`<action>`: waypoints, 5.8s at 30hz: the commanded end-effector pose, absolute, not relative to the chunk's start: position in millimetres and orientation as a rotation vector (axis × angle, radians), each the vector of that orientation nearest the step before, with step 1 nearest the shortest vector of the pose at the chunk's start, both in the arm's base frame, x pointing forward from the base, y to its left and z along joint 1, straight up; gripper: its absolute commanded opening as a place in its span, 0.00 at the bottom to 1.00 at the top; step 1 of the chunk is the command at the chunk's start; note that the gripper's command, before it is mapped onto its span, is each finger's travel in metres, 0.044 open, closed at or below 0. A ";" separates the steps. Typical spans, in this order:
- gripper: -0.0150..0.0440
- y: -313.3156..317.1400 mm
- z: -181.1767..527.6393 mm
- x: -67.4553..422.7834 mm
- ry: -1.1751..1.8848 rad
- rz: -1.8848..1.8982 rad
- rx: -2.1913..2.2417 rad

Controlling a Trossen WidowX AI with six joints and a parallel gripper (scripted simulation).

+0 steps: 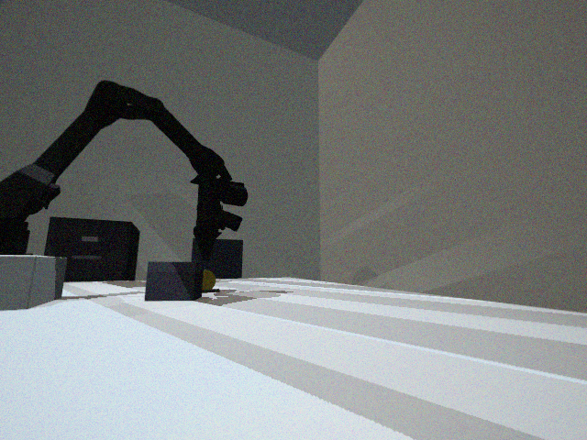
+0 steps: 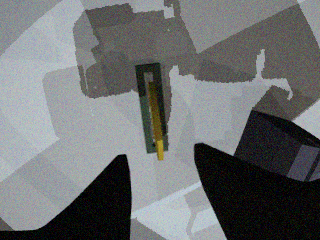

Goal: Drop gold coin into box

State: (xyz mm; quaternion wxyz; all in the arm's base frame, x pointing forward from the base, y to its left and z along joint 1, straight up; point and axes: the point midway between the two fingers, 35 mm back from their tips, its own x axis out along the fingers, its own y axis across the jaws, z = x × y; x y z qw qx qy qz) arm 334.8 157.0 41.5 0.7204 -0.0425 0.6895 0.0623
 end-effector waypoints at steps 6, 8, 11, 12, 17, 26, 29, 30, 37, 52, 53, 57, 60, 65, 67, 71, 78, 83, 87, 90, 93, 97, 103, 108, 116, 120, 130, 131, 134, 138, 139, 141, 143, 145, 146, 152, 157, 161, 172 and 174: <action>0.53 156.1 27.4 333.5 1.537 0.130 -0.101; 0.53 156.3 24.0 333.8 1.537 0.130 -0.101; 0.53 156.4 19.1 334.3 1.537 0.130 -0.101; 0.53 156.5 17.4 334.4 1.537 0.130 -0.101; 0.53 156.7 9.2 334.9 1.537 0.130 -0.101; 0.53 156.9 -5.5 335.4 1.537 0.130 -0.101; 0.53 156.9 -10.4 335.5 1.537 0.130 -0.101; 0.53 156.8 -12.1 335.4 1.537 0.130 -0.101; 0.53 156.7 -23.4 335.2 1.537 0.130 -0.101; 0.25 156.5 -29.0 334.9 1.537 0.130 -0.101; 0.25 156.5 -29.0 334.9 1.537 0.130 -0.101; 0.25 156.5 -29.0 334.9 1.537 0.130 -0.101; 0.25 156.5 -29.0 334.9 1.537 0.130 -0.101; 0.25 156.7 -25.3 335.3 1.537 0.130 -0.101; 0.25 156.9 -20.3 335.9 1.537 0.130 -0.101; 0.25 157.3 -10.2 336.6 1.537 0.130 -0.101; 0.25 157.6 7.2 337.3 1.537 0.130 -0.101; 0.25 157.5 19.7 337.2 1.537 0.130 -0.101; 0.25 157.3 29.8 336.8 1.537 0.130 -0.101; 0.25 157.1 37.4 336.3 1.537 0.130 -0.101; 0.25 156.8 45.0 335.6 1.537 0.130 -0.101; 0.25 156.2 55.1 334.5 1.537 0.130 -0.101; 0.25 155.5 66.5 332.9 1.537 0.130 -0.101; 0.25 156.5 66.9 332.9 1.540 0.071 -0.040; 0.25 159.8 68.7 333.1 1.539 -0.119 0.156; 0.25 160.1 68.9 333.1 1.538 -0.135 0.172; 0.25 143.0 69.5 330.1 1.538 -0.136 0.171; 0.25 140.4 69.5 329.5 1.538 -0.136 0.171; 0.25 132.7 69.7 327.7 1.538 -0.137 0.171; 0.25 122.6 69.7 325.0 1.538 -0.138 0.170; 0.25 120.1 69.8 324.2 1.538 -0.138 0.170; 0.25 115.2 69.7 322.7 1.539 -0.138 0.169; 0.25 110.2 69.7 321.1 1.539 -0.139 0.169; 0.25 105.2 69.6 319.3 1.539 -0.139 0.169; 0.25 102.7 69.5 318.4 1.539 -0.139 0.168; 0.25 88.1 69.0 312.5 1.539 -0.140 0.167; 0.25 76.4 68.3 307.0 1.539 -0.141 0.166; 0.25 67.3 67.6 302.3 1.540 -0.142 0.166; 0.25 43.7 65.1 287.8 1.541 -0.143 0.164; 0.25 40.1 64.5 285.2 1.541 -0.144 0.164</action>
